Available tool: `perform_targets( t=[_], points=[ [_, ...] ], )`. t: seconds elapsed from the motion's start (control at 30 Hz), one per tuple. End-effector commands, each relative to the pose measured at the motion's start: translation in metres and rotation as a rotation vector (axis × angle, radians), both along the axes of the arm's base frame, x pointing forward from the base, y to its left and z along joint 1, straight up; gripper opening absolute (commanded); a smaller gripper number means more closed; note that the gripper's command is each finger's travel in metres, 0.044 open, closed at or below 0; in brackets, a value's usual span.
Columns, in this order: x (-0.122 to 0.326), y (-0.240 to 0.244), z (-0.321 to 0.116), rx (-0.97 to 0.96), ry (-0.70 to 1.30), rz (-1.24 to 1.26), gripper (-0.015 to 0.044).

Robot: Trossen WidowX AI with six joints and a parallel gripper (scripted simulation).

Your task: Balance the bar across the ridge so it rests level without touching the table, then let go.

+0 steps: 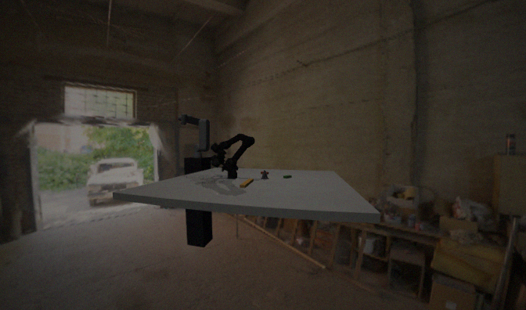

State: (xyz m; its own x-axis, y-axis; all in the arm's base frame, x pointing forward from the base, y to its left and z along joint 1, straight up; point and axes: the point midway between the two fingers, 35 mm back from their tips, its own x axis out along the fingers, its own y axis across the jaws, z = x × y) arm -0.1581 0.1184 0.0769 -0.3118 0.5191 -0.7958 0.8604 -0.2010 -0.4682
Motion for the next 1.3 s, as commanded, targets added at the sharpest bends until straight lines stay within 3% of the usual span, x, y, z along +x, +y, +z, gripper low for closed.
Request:
perform_targets(
  t=[0.0, 1.27],
  points=[
    [0.005, 0.009, 0.003, -0.023, 0.022, -0.090, 0.0315],
    [0.086, 0.073, 0.011, -0.168, 0.218, -0.955, 0.0315]
  ],
)
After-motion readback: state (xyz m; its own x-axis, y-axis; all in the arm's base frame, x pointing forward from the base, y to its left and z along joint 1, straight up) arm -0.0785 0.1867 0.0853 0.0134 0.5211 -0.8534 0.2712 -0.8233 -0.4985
